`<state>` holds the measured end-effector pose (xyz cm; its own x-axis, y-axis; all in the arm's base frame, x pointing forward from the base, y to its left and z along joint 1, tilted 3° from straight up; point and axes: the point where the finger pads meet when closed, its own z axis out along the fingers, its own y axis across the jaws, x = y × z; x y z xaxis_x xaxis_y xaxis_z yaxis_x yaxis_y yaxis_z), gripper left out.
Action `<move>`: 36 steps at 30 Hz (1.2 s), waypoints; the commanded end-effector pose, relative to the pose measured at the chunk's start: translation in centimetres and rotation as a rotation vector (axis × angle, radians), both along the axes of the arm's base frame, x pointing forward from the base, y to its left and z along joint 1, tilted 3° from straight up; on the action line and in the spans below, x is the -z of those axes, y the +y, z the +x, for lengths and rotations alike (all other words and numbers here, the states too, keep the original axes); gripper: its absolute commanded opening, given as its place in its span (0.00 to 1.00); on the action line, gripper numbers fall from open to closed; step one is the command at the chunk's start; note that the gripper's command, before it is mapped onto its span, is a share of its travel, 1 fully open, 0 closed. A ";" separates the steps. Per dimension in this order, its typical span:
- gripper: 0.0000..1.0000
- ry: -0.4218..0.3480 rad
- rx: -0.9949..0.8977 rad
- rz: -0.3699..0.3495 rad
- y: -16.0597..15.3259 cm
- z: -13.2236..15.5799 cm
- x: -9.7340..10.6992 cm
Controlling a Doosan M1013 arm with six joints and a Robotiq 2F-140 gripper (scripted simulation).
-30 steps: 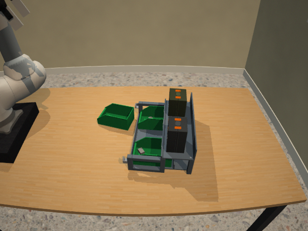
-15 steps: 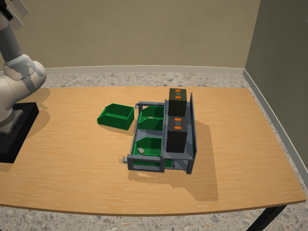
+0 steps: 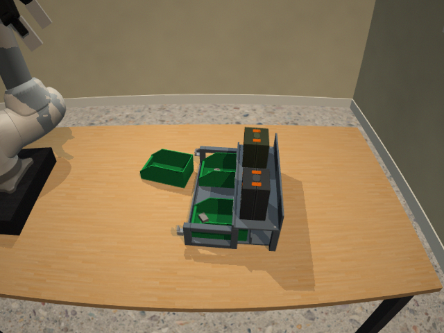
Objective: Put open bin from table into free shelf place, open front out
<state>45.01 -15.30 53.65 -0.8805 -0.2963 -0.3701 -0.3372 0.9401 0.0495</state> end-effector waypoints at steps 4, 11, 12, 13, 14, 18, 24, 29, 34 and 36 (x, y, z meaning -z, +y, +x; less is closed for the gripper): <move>1.00 0.036 0.039 0.019 0.5 2.0 2.2; 1.00 0.099 0.107 0.044 1.9 5.5 6.3; 1.00 0.110 0.118 0.047 2.3 6.1 7.1; 1.00 0.121 0.130 0.050 2.6 6.7 7.8; 1.00 0.132 0.142 0.053 3.0 7.3 8.6; 1.00 0.155 0.167 0.058 3.8 8.5 10.2; 1.00 0.227 0.246 0.061 7.1 12.2 15.8; 1.00 0.283 0.313 0.053 10.7 14.8 20.8; 1.00 0.314 0.351 0.043 13.1 16.1 23.9; 1.00 0.332 0.376 0.034 14.7 16.8 25.9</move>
<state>60.73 -2.52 30.36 -0.9957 0.0410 -0.0835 0.0286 0.9891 0.1445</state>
